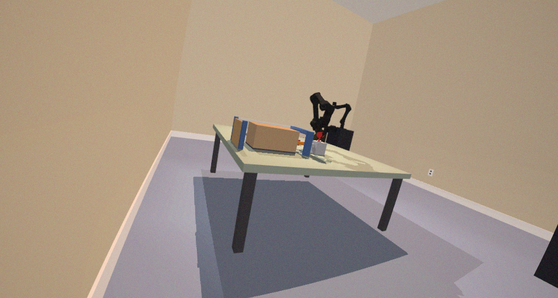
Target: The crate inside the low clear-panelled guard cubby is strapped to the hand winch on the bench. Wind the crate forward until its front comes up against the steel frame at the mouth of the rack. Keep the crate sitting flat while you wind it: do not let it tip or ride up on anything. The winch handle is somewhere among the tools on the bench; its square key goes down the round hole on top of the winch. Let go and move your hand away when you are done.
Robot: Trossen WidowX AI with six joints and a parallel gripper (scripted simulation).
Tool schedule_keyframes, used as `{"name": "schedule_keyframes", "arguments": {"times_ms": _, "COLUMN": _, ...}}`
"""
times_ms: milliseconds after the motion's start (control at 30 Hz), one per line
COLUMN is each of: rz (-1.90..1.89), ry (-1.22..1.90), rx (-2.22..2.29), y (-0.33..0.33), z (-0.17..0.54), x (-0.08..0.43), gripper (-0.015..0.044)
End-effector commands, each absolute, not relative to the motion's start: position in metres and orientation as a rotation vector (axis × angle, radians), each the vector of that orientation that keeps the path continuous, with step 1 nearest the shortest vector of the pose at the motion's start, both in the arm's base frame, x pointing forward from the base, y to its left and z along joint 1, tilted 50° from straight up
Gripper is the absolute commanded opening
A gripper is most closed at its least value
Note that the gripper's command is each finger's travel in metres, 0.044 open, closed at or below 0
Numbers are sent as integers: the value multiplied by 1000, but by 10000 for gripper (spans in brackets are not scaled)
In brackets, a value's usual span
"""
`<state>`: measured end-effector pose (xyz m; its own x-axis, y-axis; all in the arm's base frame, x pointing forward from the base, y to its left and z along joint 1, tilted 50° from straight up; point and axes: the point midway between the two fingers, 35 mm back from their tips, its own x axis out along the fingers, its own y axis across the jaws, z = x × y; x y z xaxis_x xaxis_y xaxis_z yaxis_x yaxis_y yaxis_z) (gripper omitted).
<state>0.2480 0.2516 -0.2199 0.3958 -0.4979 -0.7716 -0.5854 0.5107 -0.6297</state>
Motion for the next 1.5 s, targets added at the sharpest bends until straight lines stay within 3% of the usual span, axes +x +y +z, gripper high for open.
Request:
{"name": "schedule_keyframes", "arguments": {"times_ms": 0, "rz": 106, "ry": 1265, "rx": -1115, "y": 256, "z": -229, "x": 229, "gripper": 0}}
{"name": "schedule_keyframes", "arguments": {"times_ms": 1467, "rz": 109, "ry": 1268, "rx": -1113, "y": 263, "z": -238, "x": 185, "gripper": 0}}
